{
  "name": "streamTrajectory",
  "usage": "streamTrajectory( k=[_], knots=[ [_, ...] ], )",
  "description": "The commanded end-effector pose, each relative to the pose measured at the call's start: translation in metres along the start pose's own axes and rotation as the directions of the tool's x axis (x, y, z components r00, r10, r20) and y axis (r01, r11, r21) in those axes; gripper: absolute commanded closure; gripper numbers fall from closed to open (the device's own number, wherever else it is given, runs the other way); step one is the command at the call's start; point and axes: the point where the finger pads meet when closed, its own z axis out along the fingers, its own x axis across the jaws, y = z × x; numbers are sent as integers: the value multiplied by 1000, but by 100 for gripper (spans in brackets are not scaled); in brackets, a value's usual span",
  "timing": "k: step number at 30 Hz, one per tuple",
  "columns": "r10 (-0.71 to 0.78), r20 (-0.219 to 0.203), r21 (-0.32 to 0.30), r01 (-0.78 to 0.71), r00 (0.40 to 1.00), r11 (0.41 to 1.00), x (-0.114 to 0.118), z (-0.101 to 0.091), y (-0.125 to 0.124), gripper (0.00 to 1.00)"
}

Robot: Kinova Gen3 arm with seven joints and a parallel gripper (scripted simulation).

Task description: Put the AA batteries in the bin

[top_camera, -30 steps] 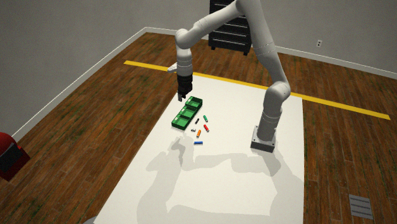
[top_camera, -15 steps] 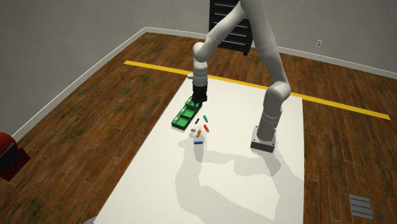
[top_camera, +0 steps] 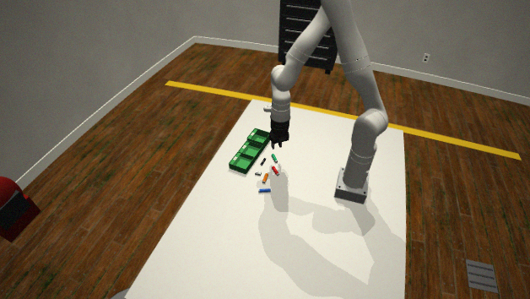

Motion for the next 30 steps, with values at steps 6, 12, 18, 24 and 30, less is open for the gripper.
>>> streamTrajectory(
  k=[6, 12, 18, 24, 30],
  knots=[
    [0, 1, 1, 0, 1000, 1000, -3, 0, -1, 40],
    [0, 1, 1, 0, 1000, 1000, -5, 0, -1, 40],
    [0, 1, 1, 0, 1000, 1000, -5, 0, -1, 40],
    [0, 1, 1, 0, 1000, 1000, -6, 0, -1, 40],
    [0, 1, 1, 0, 1000, 1000, -6, 0, -2, 40]
  ],
)
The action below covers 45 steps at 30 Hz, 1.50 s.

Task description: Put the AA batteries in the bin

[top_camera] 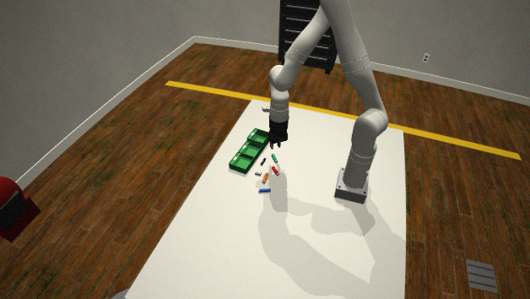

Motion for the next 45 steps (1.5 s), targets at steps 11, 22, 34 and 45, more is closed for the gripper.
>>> streamTrajectory(
  k=[11, 22, 34, 45],
  knots=[
    [0, 1, 1, 0, 1000, 1000, 0, 0, 0, 40],
    [0, 1, 1, 0, 1000, 1000, 0, 36, 3, 40],
    [0, 1, 1, 0, 1000, 1000, -1, 62, 6, 40],
    [0, 1, 1, 0, 1000, 1000, -1, 62, 3, 40]
  ],
)
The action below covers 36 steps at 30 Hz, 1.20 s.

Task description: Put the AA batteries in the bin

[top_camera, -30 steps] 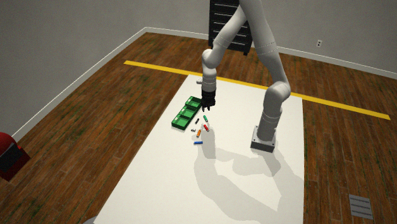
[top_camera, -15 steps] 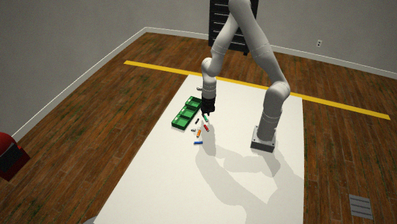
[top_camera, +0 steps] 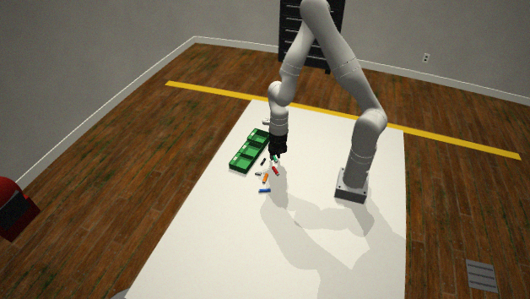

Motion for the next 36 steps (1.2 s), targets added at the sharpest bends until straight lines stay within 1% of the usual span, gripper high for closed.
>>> streamTrajectory(
  k=[1, 8, 19, 33, 34, 36],
  knots=[
    [2, 1, 1, -2, 1000, 1000, 0, 0, -2, 40],
    [2, 1, 1, -2, 1000, 1000, 1, 0, -4, 40],
    [2, 1, 1, -2, 1000, 1000, 1, 12, -4, 40],
    [2, 1, 1, -2, 1000, 1000, 0, 12, -4, 40],
    [2, 1, 1, -2, 1000, 1000, 0, 12, -4, 69],
    [2, 1, 1, -2, 1000, 1000, 0, 12, -4, 69]
  ],
)
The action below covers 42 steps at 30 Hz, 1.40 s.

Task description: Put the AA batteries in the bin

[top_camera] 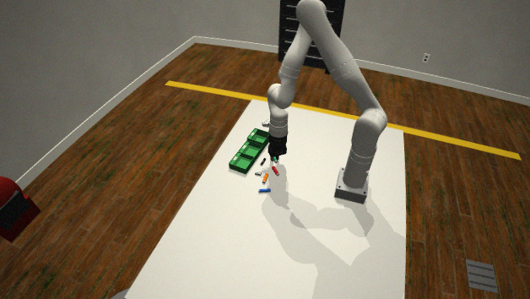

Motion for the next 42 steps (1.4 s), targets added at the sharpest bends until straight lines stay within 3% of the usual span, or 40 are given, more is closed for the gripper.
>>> streamTrajectory(
  k=[1, 29, 42],
  knots=[
    [0, 1, 1, 0, 1000, 1000, 0, 0, 0, 69],
    [0, 1, 1, 0, 1000, 1000, 0, 0, 0, 69],
    [0, 1, 1, 0, 1000, 1000, 0, -44, 0, 69]
  ],
)
